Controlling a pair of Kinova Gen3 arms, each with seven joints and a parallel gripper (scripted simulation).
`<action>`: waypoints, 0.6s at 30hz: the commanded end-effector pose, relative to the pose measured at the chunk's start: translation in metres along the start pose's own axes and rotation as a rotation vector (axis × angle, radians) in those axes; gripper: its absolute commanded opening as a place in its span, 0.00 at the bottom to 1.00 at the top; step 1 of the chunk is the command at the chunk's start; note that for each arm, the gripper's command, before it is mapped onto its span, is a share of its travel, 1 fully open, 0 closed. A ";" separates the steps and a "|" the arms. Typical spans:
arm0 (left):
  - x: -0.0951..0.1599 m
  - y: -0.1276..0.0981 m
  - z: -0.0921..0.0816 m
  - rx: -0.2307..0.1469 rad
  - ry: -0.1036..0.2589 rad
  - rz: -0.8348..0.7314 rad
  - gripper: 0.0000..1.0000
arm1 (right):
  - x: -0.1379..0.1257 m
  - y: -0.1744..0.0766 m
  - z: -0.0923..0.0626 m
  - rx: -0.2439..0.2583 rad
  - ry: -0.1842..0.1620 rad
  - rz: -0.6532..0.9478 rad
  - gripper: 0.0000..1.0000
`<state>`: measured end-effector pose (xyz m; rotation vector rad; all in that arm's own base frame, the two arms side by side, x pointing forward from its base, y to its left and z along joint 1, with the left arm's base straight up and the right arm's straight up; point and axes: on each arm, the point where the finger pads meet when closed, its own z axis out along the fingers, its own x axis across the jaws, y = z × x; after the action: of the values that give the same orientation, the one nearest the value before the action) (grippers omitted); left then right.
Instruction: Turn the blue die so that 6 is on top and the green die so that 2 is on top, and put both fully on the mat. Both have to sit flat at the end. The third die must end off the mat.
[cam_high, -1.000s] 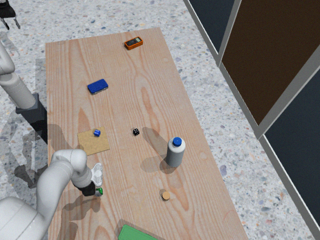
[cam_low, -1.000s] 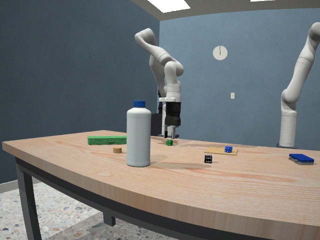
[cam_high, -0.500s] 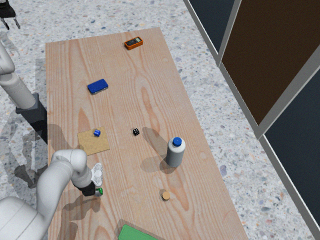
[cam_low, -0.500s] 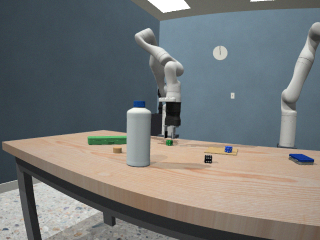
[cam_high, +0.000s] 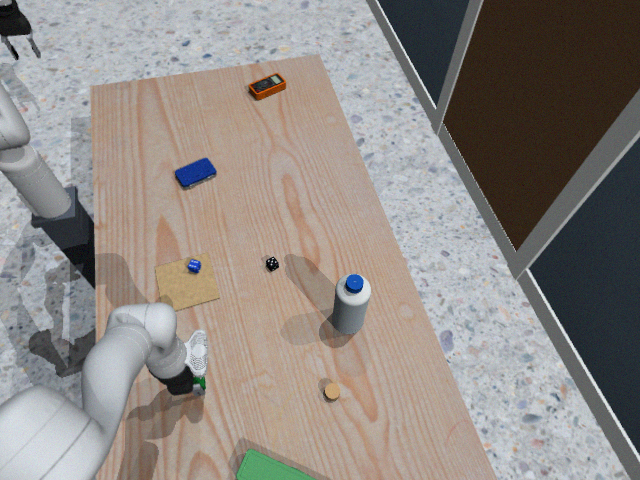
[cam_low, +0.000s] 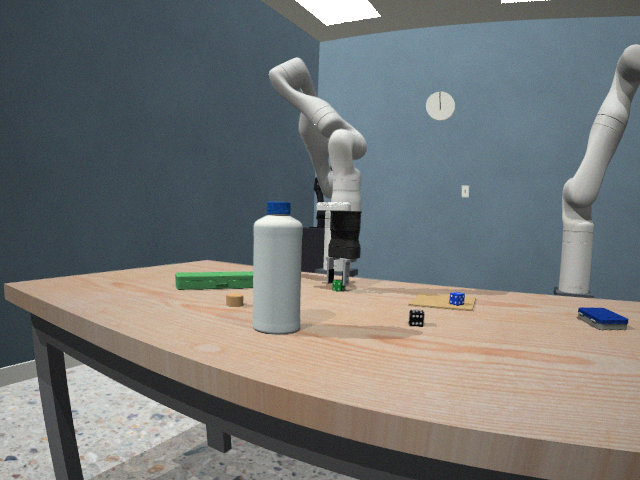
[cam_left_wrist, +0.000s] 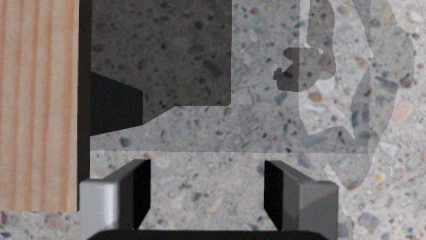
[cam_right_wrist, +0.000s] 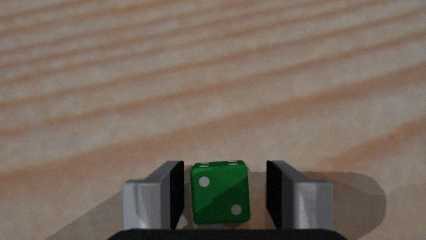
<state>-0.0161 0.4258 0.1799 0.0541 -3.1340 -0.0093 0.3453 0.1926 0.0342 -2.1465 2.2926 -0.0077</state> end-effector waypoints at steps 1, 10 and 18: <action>-0.002 -0.001 0.000 0.006 -0.007 0.002 1.00 | -0.002 0.003 0.007 -0.004 -0.003 -0.003 0.79; -0.002 -0.001 0.000 0.006 -0.007 0.002 1.00 | -0.002 0.003 0.015 -0.004 -0.003 -0.003 0.79; -0.002 -0.001 0.000 0.006 -0.007 0.002 1.00 | -0.002 0.003 0.015 -0.004 -0.003 -0.003 0.79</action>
<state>-0.0161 0.4258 0.1799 0.0541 -3.1340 -0.0093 0.3437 0.1938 0.0210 -2.1511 2.2913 -0.0038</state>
